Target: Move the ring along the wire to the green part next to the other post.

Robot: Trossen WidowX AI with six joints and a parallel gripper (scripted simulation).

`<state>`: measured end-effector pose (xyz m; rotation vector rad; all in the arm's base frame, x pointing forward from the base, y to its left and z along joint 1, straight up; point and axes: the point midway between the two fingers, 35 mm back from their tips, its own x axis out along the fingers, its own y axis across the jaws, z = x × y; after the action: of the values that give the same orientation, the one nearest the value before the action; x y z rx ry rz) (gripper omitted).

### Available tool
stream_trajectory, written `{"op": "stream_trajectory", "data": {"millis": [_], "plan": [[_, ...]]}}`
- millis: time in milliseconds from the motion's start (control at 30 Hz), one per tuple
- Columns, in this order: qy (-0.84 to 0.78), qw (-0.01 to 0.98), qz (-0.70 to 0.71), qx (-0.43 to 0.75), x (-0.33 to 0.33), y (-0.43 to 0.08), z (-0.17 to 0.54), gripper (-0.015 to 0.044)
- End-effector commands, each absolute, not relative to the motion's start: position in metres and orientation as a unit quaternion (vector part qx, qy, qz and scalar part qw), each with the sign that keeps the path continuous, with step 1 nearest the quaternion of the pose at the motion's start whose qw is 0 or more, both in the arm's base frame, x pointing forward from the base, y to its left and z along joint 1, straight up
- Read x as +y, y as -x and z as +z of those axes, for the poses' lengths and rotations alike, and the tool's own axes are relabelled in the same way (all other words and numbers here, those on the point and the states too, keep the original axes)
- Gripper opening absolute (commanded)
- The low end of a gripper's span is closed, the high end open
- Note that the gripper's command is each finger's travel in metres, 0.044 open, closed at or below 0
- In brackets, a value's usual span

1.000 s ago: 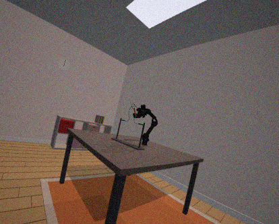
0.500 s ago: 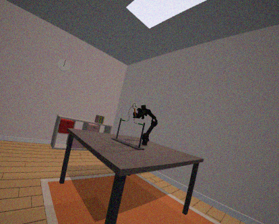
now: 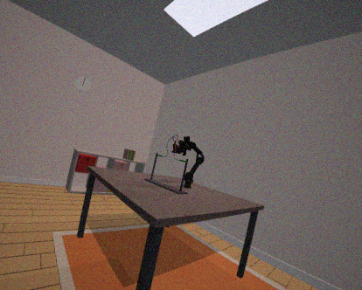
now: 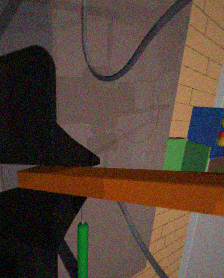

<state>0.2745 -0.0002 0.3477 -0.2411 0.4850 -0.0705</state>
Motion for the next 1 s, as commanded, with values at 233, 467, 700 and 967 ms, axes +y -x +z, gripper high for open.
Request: {"op": "stream_trajectory", "data": {"millis": [233,467,700,967], "plan": [[0.189,0.955,-0.054,0.222,-0.007,-0.273,0.352,-0.0150],[0.232,0.947,-0.065,0.214,-0.011,-0.273,0.354,-0.0150],[0.273,0.937,-0.076,0.206,-0.014,-0.274,0.356,-0.0150],[0.321,0.923,-0.088,0.196,-0.018,-0.274,0.358,-0.0150]]}}
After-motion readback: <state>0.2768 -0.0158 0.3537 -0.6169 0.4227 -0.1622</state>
